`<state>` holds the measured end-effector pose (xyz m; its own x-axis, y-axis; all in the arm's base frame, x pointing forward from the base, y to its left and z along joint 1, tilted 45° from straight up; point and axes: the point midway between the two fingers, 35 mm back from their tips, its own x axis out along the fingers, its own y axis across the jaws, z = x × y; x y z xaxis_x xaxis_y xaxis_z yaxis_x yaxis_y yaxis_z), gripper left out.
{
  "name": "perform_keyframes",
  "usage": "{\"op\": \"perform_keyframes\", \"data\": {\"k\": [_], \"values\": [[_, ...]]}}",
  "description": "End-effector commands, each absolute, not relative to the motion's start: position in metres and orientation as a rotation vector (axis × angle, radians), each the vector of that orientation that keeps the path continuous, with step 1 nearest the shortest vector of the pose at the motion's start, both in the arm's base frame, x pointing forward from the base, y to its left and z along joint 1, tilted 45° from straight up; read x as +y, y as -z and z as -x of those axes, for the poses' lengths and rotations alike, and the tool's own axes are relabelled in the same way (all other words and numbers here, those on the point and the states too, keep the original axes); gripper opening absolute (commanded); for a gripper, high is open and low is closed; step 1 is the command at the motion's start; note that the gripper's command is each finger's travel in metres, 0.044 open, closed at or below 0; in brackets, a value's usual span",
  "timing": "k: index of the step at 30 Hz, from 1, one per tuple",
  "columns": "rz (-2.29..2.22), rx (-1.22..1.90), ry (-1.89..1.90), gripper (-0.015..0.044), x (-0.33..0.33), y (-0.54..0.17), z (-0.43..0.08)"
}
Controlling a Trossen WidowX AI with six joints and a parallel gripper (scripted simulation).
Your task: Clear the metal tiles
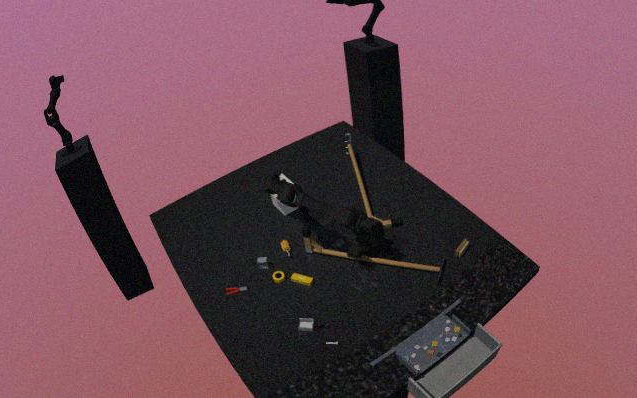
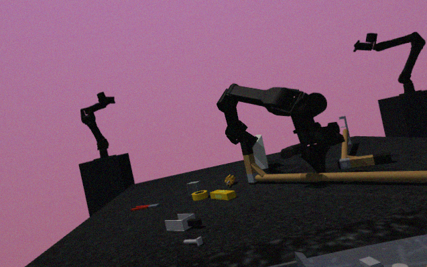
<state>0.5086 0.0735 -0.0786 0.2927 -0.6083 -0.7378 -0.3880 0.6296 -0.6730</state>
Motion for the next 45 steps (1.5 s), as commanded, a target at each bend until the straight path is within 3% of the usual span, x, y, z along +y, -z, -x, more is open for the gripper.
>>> {"op": "perform_keyframes", "data": {"k": [1, 22, 32, 45], "values": [[0.941, 1.309, 0.181, 0.0, 0.086, 0.069, -0.511], [0.939, 1.31, 0.179, 0.0, 0.14, 0.012, -0.499], [0.939, 1.31, 0.179, 0.0, 0.169, 0.026, -0.474], [0.926, 1.306, 0.193, 0.0, 0.158, 0.041, -0.479]]}}
